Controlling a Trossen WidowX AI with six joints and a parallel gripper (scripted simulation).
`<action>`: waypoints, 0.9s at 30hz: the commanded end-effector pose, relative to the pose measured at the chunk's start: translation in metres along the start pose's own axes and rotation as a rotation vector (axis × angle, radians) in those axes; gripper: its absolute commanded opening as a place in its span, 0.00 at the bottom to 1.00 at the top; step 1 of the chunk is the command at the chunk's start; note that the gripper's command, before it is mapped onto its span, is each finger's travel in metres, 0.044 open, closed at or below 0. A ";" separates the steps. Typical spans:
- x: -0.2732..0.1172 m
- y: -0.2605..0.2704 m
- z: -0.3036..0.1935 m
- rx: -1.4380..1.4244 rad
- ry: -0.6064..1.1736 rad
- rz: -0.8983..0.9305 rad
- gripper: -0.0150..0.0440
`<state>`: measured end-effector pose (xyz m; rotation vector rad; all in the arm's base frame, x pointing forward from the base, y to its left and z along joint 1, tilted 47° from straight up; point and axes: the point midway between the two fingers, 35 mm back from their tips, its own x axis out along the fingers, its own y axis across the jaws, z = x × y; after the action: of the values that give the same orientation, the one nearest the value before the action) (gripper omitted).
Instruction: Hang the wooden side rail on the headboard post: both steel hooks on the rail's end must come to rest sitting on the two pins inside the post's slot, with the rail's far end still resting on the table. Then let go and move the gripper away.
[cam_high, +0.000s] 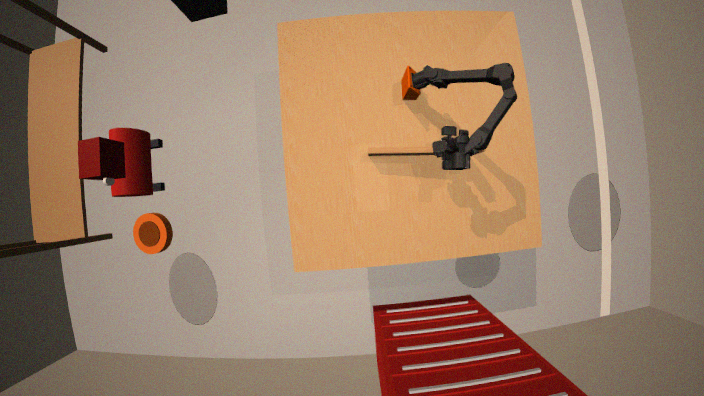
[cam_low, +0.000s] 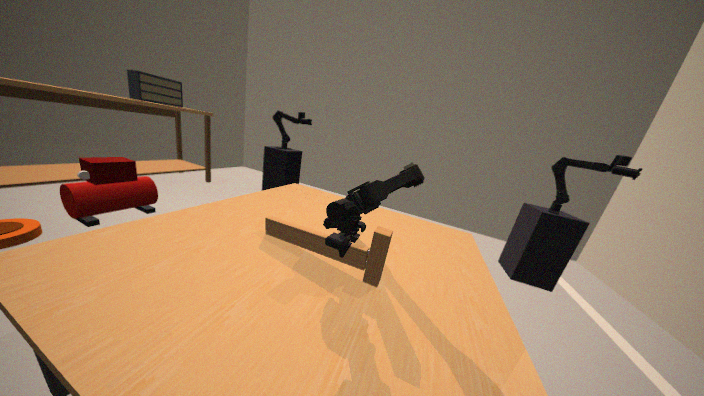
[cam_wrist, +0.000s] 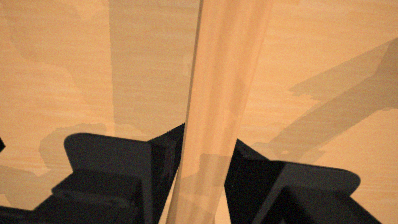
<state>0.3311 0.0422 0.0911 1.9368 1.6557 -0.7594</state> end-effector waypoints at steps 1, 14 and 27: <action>-0.004 0.000 -0.003 -0.003 0.001 0.014 0.25; -0.003 0.001 -0.004 -0.003 0.001 0.014 0.25; -0.003 0.000 -0.005 -0.003 0.001 0.014 0.25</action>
<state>0.3309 0.0442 0.0930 1.9375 1.6537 -0.7584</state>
